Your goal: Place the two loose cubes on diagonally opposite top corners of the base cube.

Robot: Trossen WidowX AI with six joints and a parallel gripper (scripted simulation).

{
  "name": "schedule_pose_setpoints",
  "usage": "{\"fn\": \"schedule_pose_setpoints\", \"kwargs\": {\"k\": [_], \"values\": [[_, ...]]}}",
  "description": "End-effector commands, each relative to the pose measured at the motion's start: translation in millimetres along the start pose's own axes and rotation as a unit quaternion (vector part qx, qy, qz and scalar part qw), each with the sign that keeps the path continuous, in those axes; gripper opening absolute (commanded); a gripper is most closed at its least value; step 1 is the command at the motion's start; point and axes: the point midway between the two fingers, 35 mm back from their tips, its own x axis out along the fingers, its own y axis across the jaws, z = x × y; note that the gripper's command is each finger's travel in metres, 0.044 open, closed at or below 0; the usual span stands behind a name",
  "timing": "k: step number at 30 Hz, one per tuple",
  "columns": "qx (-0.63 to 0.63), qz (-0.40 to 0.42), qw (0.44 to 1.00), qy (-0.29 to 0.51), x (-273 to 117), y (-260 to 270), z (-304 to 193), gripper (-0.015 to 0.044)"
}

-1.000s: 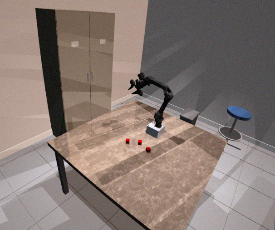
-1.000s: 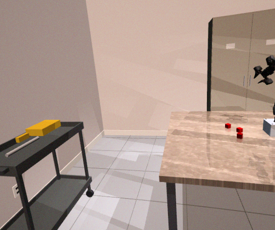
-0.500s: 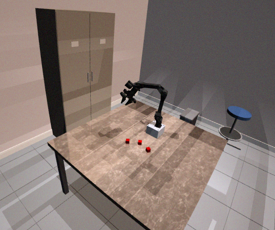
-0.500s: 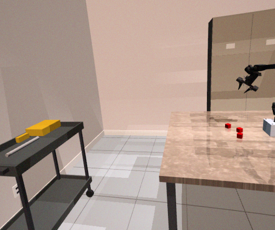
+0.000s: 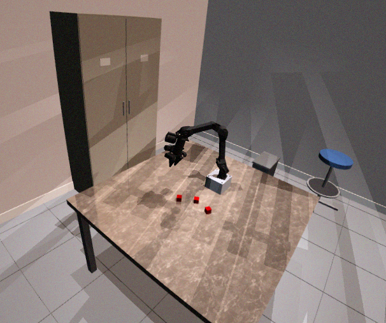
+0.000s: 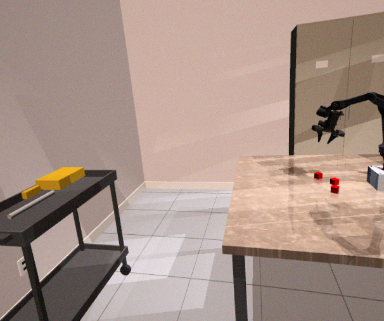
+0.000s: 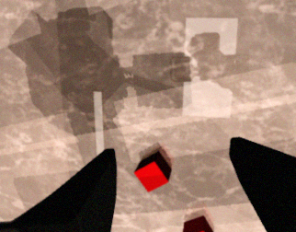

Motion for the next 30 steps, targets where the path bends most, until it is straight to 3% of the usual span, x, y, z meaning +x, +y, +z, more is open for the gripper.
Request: {"fn": "schedule_pose_setpoints", "kwargs": {"k": [1, 13, 17, 23, 30], "values": [[-0.064, -0.029, 0.997, 0.024, 20.2, 13.6, -25.3, 0.0265], [-0.269, -0.112, 0.953, 0.089, 74.1, 42.0, -117.8, 0.0265], [-0.272, -0.113, 0.951, 0.090, 76.9, 41.8, -119.4, 0.0265], [-0.272, -0.113, 0.951, 0.090, 132.5, 26.3, -125.8, 0.0265], [-0.272, -0.113, 0.951, 0.090, 145.6, 22.5, -127.4, 0.0265]]}}
